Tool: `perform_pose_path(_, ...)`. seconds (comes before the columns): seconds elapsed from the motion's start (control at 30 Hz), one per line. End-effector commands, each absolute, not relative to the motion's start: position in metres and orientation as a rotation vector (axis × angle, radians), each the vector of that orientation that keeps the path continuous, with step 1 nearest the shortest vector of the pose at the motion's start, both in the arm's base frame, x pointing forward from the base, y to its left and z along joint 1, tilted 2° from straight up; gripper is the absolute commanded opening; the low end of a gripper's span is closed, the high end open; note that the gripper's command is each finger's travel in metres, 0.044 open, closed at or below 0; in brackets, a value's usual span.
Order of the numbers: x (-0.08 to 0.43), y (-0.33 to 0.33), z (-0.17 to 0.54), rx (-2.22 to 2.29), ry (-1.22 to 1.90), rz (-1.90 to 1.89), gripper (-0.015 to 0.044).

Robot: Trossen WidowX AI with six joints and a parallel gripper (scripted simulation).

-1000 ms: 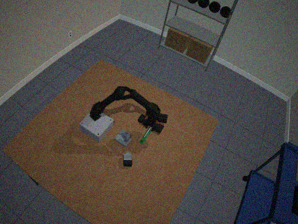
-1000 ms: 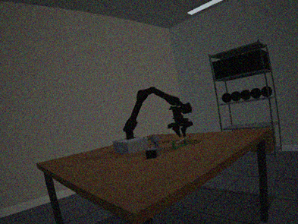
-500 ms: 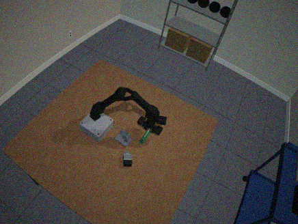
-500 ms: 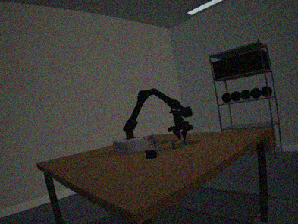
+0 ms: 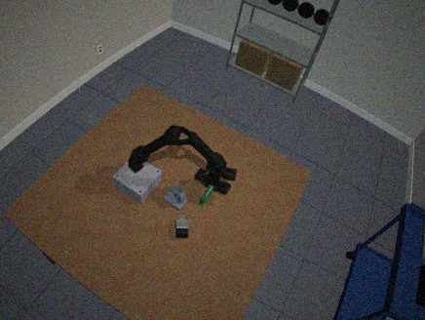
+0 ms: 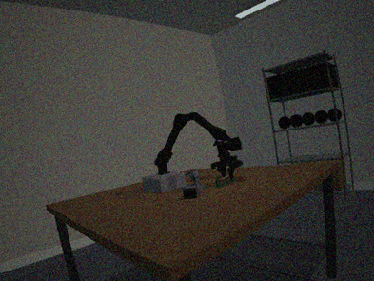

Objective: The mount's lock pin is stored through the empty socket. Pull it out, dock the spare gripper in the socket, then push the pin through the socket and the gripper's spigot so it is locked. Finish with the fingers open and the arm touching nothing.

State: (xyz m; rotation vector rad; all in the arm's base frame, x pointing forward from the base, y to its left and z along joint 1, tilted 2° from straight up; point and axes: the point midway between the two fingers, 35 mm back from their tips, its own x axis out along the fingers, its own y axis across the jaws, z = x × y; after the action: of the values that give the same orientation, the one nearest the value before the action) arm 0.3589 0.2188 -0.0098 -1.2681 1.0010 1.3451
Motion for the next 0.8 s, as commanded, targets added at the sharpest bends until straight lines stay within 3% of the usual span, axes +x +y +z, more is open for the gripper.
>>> perform_pose_path(0.0,0.359,0.219,-0.012,-1.274,0.998,1.349,0.0154)
perform_pose_path(0.2,0.359,0.219,-0.012,-1.274,0.998,1.349,0.0000)
perform_pose_path(0.77,0.358,0.218,0.001,-1.268,1.004,1.348,0.0000)
